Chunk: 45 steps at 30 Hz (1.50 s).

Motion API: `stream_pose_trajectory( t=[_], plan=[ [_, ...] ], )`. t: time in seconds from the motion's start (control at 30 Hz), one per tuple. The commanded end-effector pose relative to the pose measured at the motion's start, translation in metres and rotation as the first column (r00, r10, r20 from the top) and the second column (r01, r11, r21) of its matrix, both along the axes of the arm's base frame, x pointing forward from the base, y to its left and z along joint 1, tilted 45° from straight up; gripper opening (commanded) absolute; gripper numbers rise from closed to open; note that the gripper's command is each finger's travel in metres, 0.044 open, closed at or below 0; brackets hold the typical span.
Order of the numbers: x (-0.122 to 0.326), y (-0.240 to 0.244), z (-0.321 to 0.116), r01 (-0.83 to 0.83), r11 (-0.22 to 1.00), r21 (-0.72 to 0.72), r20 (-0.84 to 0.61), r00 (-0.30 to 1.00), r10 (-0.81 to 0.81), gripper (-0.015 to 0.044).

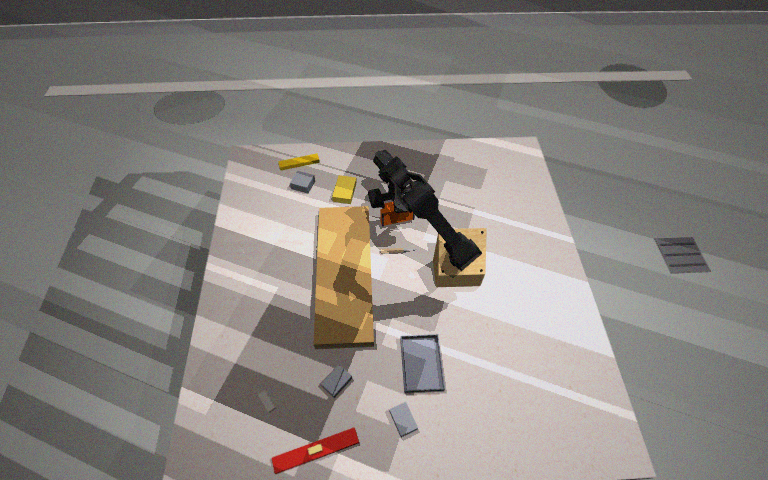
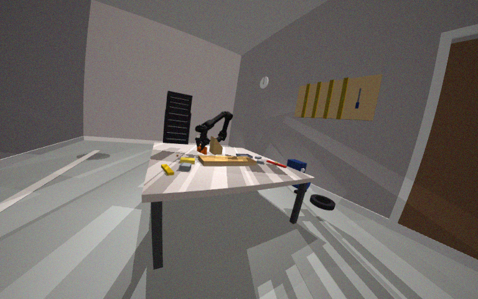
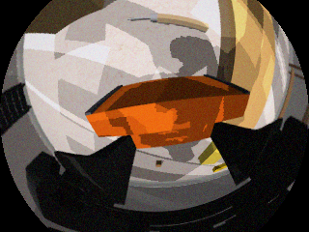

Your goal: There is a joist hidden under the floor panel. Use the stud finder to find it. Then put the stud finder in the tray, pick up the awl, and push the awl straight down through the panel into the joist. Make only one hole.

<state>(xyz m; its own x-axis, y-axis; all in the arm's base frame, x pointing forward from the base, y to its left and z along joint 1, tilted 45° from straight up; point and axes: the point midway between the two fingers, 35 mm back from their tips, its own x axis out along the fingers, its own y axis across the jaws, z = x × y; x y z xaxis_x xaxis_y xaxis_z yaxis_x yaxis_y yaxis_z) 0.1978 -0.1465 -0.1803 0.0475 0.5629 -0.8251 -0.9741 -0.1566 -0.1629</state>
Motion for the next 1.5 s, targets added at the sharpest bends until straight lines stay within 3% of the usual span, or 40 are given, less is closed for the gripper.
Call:
stream_pose_trajectory(
  t=[0.0, 1.47],
  plan=[
    [0.0015, -0.003, 0.0025, 0.007, 0.999, -0.032, 0.005, 1.0, -0.007, 0.0],
    [0.0004, 0.0023, 0.0042, 0.04, 0.977, -0.208, 0.036, 0.999, -0.033, 0.0]
  ],
)
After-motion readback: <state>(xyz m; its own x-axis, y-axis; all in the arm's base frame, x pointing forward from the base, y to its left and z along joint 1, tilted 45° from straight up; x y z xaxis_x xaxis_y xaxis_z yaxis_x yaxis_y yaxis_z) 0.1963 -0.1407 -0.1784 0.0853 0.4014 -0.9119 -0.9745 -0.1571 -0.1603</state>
